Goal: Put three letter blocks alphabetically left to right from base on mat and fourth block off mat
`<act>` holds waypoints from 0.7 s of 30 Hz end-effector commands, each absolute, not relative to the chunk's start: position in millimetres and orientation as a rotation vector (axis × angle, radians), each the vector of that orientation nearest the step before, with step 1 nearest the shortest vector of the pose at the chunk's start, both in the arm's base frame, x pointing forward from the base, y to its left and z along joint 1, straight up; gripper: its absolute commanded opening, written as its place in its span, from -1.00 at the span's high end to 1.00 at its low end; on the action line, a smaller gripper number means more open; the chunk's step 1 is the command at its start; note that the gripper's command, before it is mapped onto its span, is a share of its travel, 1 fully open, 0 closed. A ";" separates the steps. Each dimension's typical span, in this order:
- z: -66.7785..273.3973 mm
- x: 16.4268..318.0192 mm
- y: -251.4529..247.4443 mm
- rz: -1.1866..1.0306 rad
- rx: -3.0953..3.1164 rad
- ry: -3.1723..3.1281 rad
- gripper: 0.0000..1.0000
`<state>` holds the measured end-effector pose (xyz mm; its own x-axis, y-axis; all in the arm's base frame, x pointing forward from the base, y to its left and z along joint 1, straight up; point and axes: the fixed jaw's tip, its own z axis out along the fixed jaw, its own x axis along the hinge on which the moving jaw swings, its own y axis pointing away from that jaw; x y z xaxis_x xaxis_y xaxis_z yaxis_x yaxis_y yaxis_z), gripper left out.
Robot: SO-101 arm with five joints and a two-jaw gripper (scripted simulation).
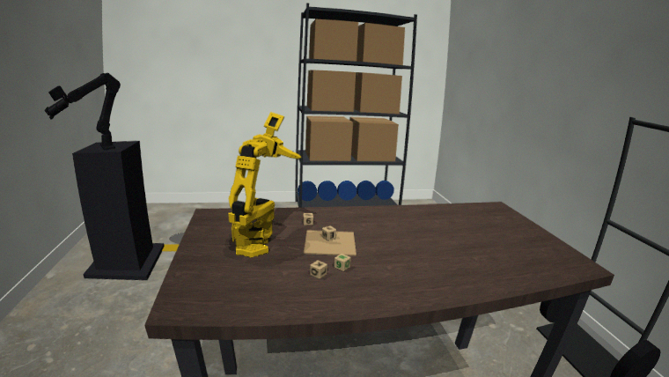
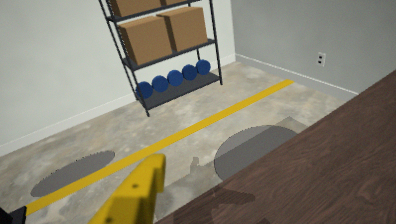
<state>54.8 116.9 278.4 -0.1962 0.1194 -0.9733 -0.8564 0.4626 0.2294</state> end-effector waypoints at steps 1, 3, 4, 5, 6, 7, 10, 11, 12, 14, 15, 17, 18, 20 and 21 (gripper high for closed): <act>284.1 54.4 115.8 1.024 -0.666 1.490 -1.00; 284.1 54.4 115.8 1.024 -0.666 1.490 -1.00; 284.1 54.4 115.8 1.024 -0.666 1.490 -1.00; 284.1 54.4 115.8 1.024 -0.666 1.490 -1.00; 284.1 54.4 115.8 1.024 -0.666 1.490 -1.00; 284.1 54.4 115.8 1.024 -0.666 1.490 -1.00; 284.1 54.4 115.8 1.024 -0.666 1.490 -1.00; 284.1 54.4 115.8 1.024 -0.666 1.490 -1.00; 284.1 54.4 115.8 1.024 -0.666 1.490 -1.00; 284.1 54.4 115.8 1.024 -0.666 1.490 -1.00; 284.1 54.4 115.8 1.024 -0.666 1.490 -1.00; 278.4 55.0 116.9 1.016 -0.674 1.510 -1.00; 278.3 55.2 116.8 1.014 -0.674 1.511 -1.00; 277.4 56.4 116.3 1.002 -0.669 1.516 -1.00; 276.7 57.5 115.9 0.992 -0.665 1.521 -1.00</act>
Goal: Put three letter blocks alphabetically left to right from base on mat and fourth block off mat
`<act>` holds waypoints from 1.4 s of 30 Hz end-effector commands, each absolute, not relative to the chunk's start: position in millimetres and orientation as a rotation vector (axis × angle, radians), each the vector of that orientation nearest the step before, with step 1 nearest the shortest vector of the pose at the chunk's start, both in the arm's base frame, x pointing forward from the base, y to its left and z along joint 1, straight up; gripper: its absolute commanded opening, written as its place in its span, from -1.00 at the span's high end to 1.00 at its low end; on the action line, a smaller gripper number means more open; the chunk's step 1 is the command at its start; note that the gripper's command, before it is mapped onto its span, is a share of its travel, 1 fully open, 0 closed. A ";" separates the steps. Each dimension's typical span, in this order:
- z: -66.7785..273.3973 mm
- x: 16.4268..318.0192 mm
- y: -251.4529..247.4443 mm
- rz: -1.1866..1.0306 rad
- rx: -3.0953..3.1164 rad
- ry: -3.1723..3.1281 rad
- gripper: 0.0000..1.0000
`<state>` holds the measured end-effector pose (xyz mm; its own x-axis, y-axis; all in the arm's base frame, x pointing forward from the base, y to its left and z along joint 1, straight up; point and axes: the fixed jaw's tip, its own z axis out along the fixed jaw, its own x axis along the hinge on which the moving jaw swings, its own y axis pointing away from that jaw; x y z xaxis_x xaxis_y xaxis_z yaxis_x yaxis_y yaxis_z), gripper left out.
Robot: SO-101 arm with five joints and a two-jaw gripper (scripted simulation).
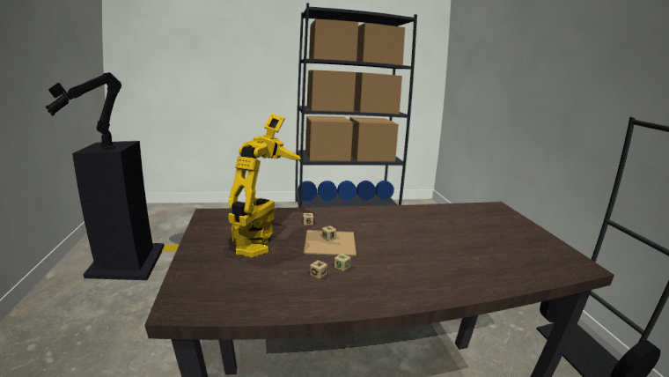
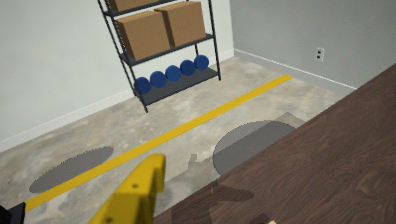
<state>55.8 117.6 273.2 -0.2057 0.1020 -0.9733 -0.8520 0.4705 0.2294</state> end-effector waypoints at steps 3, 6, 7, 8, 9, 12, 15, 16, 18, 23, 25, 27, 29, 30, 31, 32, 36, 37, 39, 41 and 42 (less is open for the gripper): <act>273.8 61.6 114.0 0.952 -0.650 1.540 -1.00; 271.1 65.3 112.1 0.917 -0.636 1.557 -1.00; 270.6 66.0 111.7 0.909 -0.633 1.561 -1.00; 270.3 66.4 111.5 0.905 -0.631 1.563 -1.00; 270.1 66.6 111.4 0.903 -0.630 1.564 -1.00; 270.1 66.6 111.3 0.903 -0.630 1.564 -1.00; 269.6 67.3 111.0 0.897 -0.628 1.567 -1.00; 269.1 68.0 110.6 0.889 -0.625 1.570 -1.00; 267.5 70.2 109.3 0.868 -0.616 1.581 -1.00; 262.8 76.2 105.2 0.806 -0.589 1.611 -1.00; 262.0 77.3 104.4 0.795 -0.584 1.617 -1.00; 261.8 77.5 104.3 0.793 -0.583 1.618 -1.00; 261.8 77.5 104.3 0.793 -0.583 1.618 -1.00; 261.8 77.6 104.3 0.792 -0.583 1.618 -1.00; 261.7 77.7 104.1 0.791 -0.582 1.619 -1.00; 261.3 78.1 103.8 0.786 -0.581 1.621 -1.00; 258.2 82.0 100.8 0.745 -0.562 1.641 -1.00; 257.2 83.2 99.7 0.732 -0.556 1.648 -1.00; 255.3 85.4 97.8 0.708 -0.544 1.660 -1.00; 254.0 86.8 96.4 0.691 -0.537 1.668 -1.00; 253.7 87.2 96.1 0.687 -0.535 1.671 -1.00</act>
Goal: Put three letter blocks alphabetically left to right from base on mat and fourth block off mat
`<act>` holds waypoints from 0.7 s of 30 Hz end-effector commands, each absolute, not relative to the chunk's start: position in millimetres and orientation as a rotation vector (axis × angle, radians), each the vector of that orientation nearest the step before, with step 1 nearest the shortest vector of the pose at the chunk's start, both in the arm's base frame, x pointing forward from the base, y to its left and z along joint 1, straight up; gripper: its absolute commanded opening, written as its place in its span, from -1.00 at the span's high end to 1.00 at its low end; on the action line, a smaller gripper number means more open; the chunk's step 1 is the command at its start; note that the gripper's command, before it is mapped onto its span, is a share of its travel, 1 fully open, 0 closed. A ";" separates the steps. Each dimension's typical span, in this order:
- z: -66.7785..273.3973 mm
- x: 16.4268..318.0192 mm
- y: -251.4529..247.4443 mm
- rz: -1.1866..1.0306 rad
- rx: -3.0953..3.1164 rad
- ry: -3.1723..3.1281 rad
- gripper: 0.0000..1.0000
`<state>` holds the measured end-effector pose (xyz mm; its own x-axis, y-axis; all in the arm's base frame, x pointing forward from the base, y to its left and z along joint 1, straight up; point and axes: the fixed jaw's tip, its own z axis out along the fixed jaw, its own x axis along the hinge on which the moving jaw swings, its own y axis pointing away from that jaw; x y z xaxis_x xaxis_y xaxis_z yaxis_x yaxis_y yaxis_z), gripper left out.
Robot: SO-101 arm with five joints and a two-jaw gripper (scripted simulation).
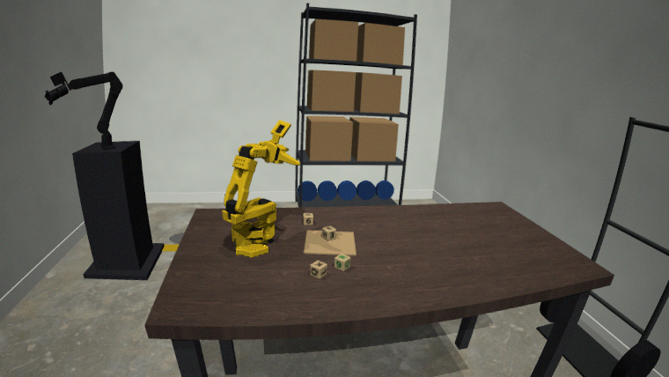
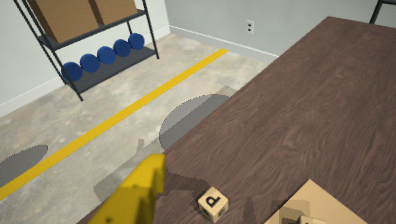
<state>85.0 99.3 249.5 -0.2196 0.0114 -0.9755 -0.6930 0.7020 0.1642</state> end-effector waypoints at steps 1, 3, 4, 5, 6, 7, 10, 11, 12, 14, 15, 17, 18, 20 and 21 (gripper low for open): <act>253.6 87.3 95.9 0.685 -0.534 1.671 -1.00; 253.6 87.4 95.9 0.685 -0.534 1.672 -1.00; 253.6 87.4 95.9 0.685 -0.534 1.672 -1.00; 253.5 87.4 95.9 0.685 -0.534 1.672 -1.00; 253.4 87.5 95.7 0.683 -0.533 1.673 -1.00; 253.1 87.9 95.4 0.679 -0.531 1.675 -1.00; 250.9 90.2 93.0 0.652 -0.518 1.689 -1.00; 250.0 91.3 91.8 0.639 -0.511 1.695 -1.00; 248.9 92.4 90.6 0.626 -0.505 1.702 -1.00; 247.1 94.3 88.4 0.602 -0.493 1.714 -1.00; 246.3 95.0 87.5 0.593 -0.488 1.719 -1.00; 245.5 95.9 86.5 0.583 -0.483 1.725 -1.00; 245.4 96.0 86.4 0.581 -0.482 1.725 -1.00; 245.3 96.0 86.3 0.581 -0.482 1.726 -1.00; 245.3 96.0 86.3 0.581 -0.482 1.726 -1.00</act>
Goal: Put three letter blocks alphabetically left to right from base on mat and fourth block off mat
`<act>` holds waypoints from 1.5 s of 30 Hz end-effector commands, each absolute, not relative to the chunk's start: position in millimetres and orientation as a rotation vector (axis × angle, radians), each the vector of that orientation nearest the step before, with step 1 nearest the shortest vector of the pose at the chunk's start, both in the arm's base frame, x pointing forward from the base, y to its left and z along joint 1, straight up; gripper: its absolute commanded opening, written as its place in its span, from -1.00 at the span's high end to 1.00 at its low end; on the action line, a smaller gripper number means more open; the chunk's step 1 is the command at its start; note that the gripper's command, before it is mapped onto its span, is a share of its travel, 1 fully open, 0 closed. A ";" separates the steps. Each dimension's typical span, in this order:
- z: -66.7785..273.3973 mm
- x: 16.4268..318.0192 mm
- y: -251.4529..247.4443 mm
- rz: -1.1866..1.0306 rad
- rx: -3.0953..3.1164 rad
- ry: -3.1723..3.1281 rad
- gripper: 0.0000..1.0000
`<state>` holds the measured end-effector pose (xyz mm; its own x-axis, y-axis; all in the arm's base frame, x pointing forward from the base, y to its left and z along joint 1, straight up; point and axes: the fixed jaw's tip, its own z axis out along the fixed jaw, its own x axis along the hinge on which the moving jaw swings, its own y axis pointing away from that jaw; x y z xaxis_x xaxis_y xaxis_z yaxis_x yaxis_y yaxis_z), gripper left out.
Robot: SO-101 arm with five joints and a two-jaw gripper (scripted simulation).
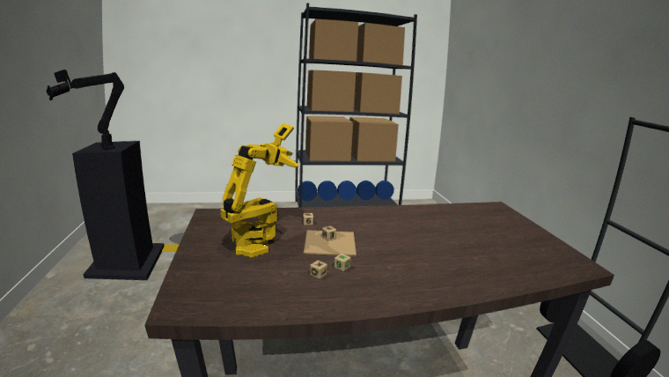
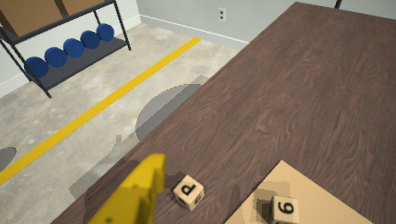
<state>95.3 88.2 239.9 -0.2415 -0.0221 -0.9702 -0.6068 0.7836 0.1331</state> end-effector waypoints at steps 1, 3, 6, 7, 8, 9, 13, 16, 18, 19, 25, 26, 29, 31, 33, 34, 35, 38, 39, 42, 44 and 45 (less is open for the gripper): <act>245.3 96.0 86.3 0.580 -0.481 1.726 -1.00; 244.9 96.5 85.7 0.575 -0.478 1.729 -1.00; 242.8 98.5 83.1 0.548 -0.464 1.743 -1.00; 241.8 99.4 81.8 0.536 -0.458 1.749 -1.00; 240.8 100.3 80.5 0.523 -0.451 1.756 -1.00; 239.8 101.1 79.2 0.511 -0.444 1.762 -1.00; 237.4 103.1 76.0 0.481 -0.427 1.779 -1.00; 237.2 103.3 75.8 0.479 -0.426 1.780 -1.00; 237.2 103.3 75.7 0.479 -0.426 1.780 -1.00; 237.0 103.4 75.6 0.477 -0.425 1.781 -1.00; 232.7 106.7 69.5 0.424 -0.394 1.810 -1.00; 231.7 107.4 68.1 0.412 -0.387 1.816 -1.00; 229.6 108.8 65.1 0.387 -0.372 1.830 -1.00; 229.2 109.0 64.5 0.381 -0.368 1.833 -1.00; 229.1 109.1 64.4 0.381 -0.368 1.834 -1.00; 229.1 109.1 64.4 0.381 -0.368 1.834 -1.00; 229.1 109.1 64.4 0.381 -0.368 1.834 -1.00; 228.2 109.7 63.0 0.369 -0.361 1.840 -1.00; 227.5 110.1 62.0 0.361 -0.355 1.845 -1.00; 224.7 111.6 57.8 0.328 -0.334 1.864 -1.00; 222.8 112.5 55.1 0.306 -0.320 1.876 -1.00; 222.1 112.8 54.1 0.298 -0.314 1.881 -1.00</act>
